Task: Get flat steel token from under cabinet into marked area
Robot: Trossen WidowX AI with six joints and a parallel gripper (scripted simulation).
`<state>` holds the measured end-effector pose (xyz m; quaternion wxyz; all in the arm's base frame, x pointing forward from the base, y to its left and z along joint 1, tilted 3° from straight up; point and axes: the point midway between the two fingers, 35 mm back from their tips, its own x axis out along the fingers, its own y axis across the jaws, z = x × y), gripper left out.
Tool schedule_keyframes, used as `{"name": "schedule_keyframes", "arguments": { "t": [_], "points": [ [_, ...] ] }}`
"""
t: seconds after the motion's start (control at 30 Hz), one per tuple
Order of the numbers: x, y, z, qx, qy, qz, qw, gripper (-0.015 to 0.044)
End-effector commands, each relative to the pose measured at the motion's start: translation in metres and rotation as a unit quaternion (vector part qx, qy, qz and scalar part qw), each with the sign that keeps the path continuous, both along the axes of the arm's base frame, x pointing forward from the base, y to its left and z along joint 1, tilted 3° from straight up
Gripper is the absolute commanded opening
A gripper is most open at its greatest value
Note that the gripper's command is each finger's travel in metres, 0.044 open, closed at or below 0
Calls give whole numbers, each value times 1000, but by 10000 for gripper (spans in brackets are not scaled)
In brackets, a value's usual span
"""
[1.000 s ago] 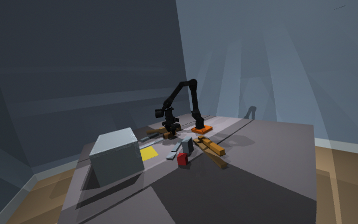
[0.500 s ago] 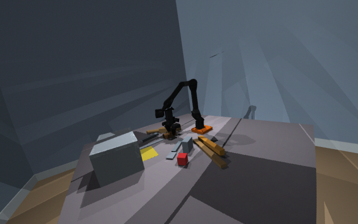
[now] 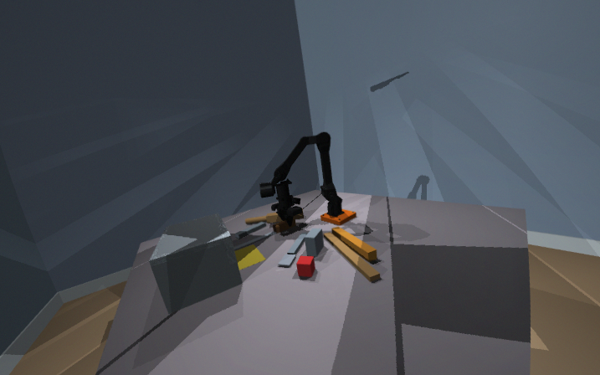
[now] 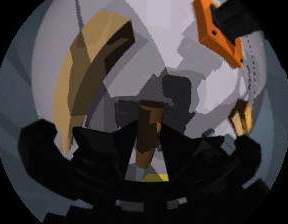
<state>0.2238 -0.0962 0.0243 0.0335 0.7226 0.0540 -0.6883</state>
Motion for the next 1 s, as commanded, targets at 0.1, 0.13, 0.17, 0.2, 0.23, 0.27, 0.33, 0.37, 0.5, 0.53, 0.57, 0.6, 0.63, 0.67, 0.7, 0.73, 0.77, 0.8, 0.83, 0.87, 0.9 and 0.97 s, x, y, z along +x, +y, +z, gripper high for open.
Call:
{"name": "schedule_keyframes", "arguments": {
  "t": [0.1, 0.13, 0.17, 0.2, 0.23, 0.27, 0.33, 0.37, 0.5, 0.53, 0.57, 0.6, 0.63, 0.67, 0.7, 0.73, 0.77, 0.8, 0.83, 0.87, 0.9, 0.97],
  "points": [
    [2, 0, 0, 0, 0, 1, 1000, 0],
    [3, 0, 0, 0, 0, 1, 1000, 0],
    [4, 0, 1, 0, 0, 1, 1000, 0],
    [6, 0, 1, 0, 0, 1, 1000, 0],
    [7, 1, 1, 0, 0, 2, 1000, 0],
    [9, 1, 1, 0, 0, 2, 1000, 0],
    [11, 1, 1, 0, 0, 2, 1000, 0],
    [13, 1, 1, 0, 0, 3, 1000, 0],
    [18, 2, 2, 0, 0, 3, 1000, 0],
    [19, 2, 2, 0, 0, 4, 1000, 0],
    [21, 2, 2, 0, 0, 4, 1000, 0],
    [22, 2, 2, 0, 0, 4, 1000, 0],
    [24, 2, 2, 0, 0, 4, 1000, 0],
    [25, 3, 2, 0, 0, 4, 1000, 0],
    [26, 3, 2, 0, 0, 4, 1000, 0],
    [28, 3, 2, 0, 0, 4, 1000, 0],
    [29, 3, 2, 0, 0, 4, 1000, 0],
    [30, 3, 2, 0, 0, 4, 1000, 0],
    [32, 3, 3, 0, 0, 4, 1000, 0],
    [33, 3, 3, 0, 0, 5, 1000, 0],
    [34, 4, 3, 0, 0, 5, 1000, 0],
    [37, 4, 3, 0, 0, 5, 1000, 0]
  ]
}}
